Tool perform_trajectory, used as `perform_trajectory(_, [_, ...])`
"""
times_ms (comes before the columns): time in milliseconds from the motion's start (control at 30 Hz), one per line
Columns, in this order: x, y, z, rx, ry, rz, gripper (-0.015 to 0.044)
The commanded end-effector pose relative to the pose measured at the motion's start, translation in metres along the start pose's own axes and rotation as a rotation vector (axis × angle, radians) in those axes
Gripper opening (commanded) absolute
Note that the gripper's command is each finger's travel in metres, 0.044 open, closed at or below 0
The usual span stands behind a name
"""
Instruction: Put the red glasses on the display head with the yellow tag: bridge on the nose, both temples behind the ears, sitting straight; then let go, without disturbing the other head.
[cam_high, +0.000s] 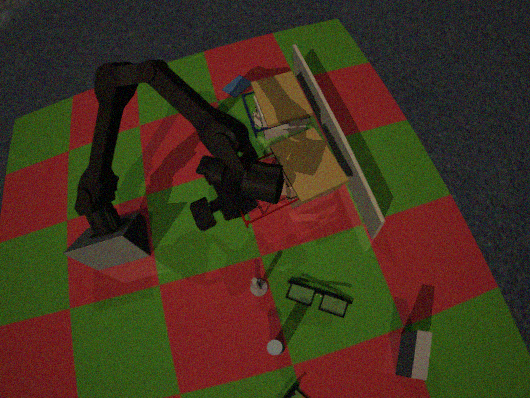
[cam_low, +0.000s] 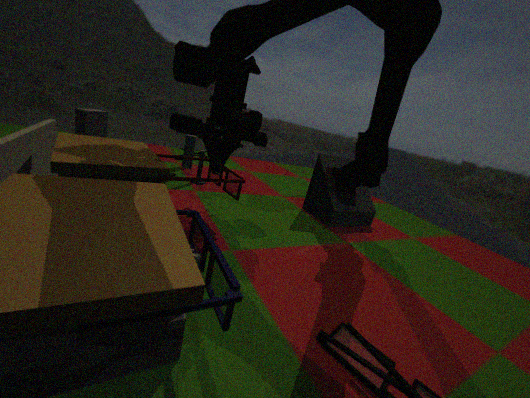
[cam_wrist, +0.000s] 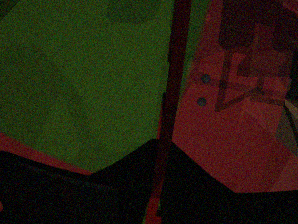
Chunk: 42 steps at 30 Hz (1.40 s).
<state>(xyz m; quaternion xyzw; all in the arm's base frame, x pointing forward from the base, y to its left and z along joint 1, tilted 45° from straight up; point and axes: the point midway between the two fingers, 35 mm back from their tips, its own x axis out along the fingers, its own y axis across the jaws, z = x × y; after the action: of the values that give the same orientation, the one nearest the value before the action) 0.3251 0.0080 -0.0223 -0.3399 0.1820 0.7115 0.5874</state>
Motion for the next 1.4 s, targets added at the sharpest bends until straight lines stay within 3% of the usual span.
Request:
perform_trajectory(0, [0.002, -0.006, -0.001, 0.009, -0.007, 0.004, 0.0000])
perform_trajectory(1367, [0.001, -0.069, 0.000, 0.006, -0.007, 0.001, 0.0000])
